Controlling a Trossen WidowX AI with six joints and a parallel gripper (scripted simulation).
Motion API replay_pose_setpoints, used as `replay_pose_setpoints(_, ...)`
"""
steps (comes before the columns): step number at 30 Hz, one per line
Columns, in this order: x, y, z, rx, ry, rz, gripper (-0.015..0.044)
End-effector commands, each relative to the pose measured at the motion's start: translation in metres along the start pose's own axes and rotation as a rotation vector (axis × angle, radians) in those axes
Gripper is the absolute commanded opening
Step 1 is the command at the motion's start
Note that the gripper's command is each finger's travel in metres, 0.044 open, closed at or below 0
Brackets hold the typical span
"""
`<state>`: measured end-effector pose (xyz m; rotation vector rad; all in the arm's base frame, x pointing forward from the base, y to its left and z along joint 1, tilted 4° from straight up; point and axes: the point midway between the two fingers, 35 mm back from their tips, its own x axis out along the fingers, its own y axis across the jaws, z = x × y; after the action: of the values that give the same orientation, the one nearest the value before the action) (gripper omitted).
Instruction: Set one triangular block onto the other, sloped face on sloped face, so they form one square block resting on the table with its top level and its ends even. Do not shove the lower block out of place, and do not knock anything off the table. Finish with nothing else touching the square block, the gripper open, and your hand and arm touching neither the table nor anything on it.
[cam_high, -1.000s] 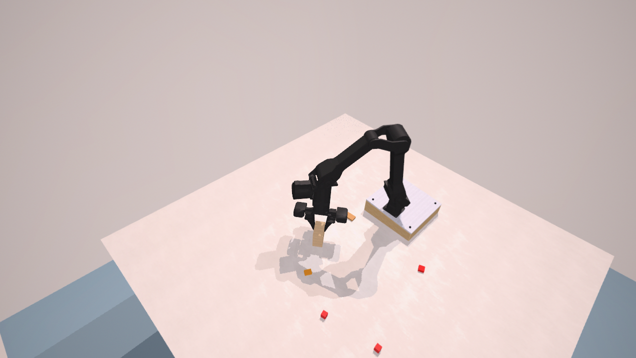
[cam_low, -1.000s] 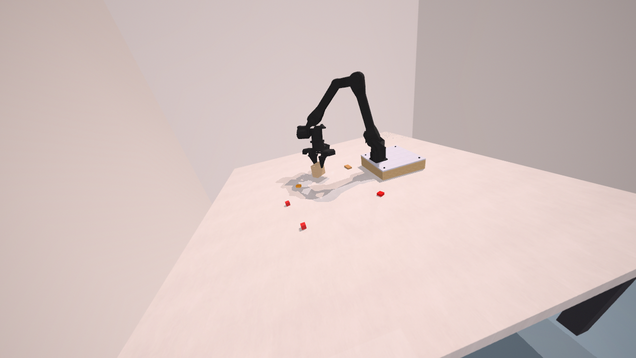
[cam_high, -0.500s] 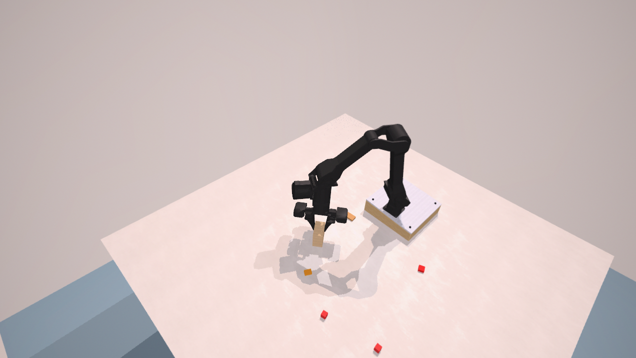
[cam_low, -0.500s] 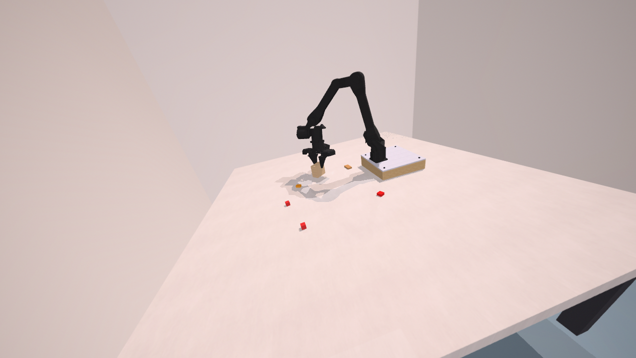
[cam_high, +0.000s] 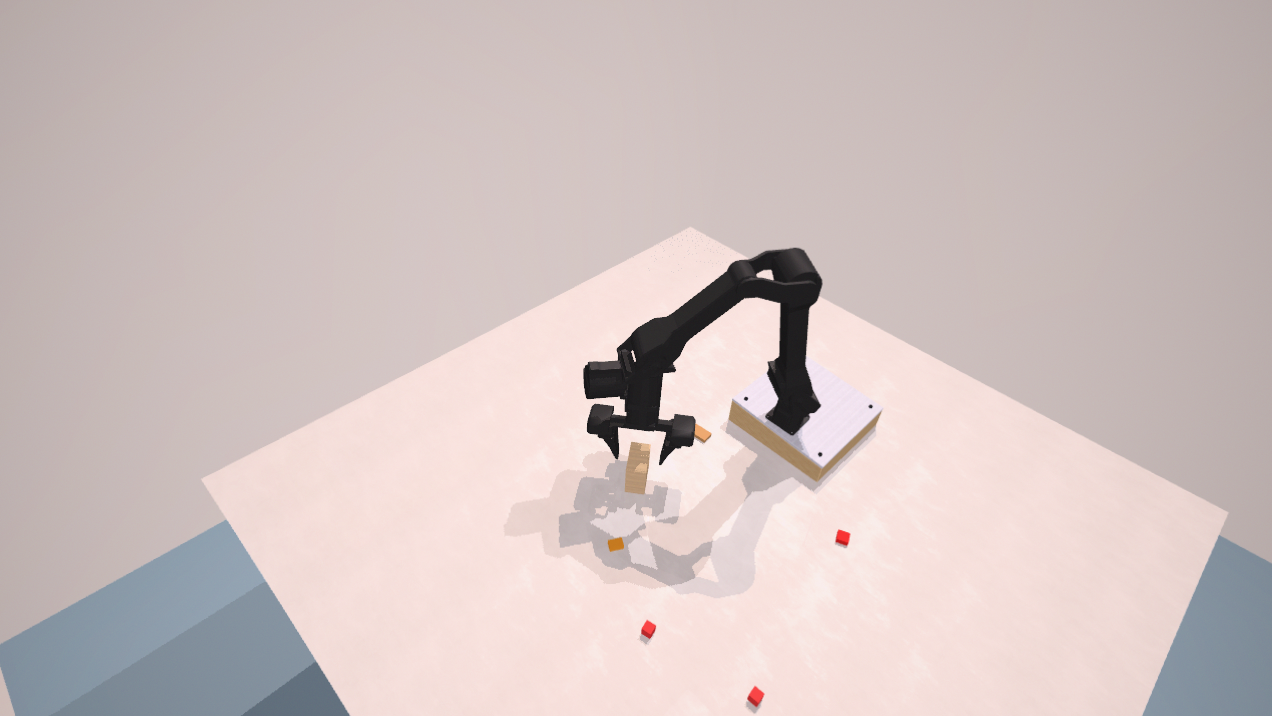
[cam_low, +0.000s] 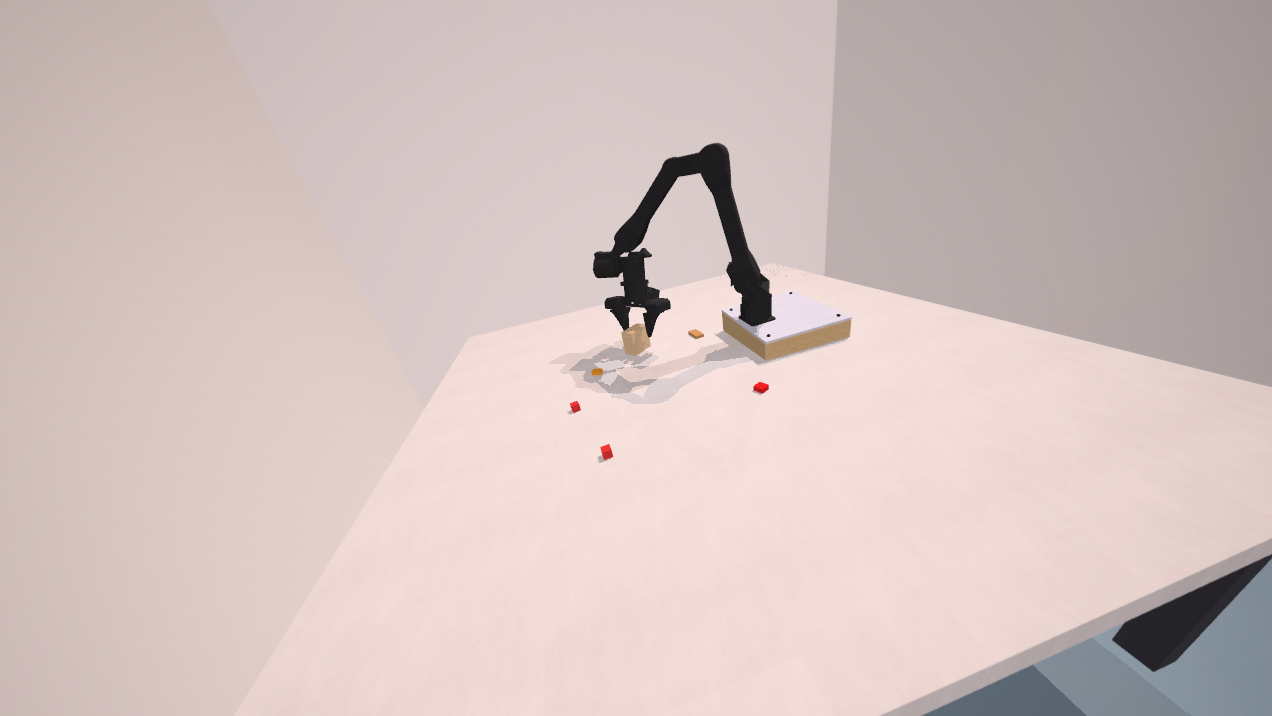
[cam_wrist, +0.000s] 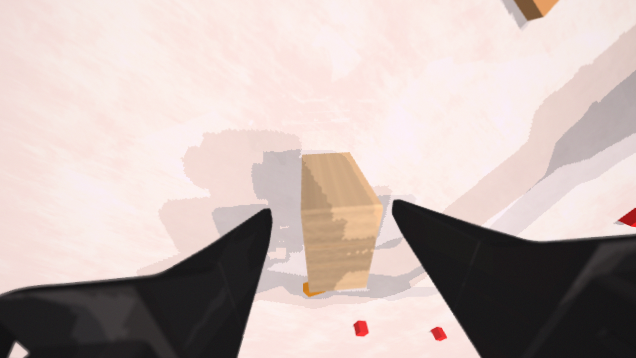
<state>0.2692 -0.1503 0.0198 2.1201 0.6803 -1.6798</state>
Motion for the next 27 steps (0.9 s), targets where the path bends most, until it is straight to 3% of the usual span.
replay_pose_setpoints(1, 0.0, 0.0, 0.0, 0.0, 0.0, 0.0, 0.044)
replay_pose_setpoints(8, -0.003, 0.001, 0.0, 0.0, 0.0, 0.0, 0.044)
replay_pose_setpoints(16, -0.108, 0.001, 0.0, 0.0, -0.002, 0.0, 0.044)
replay_pose_setpoints(27, -0.103, 0.003, 0.0, 0.003, -0.003, 0.004, 0.044)
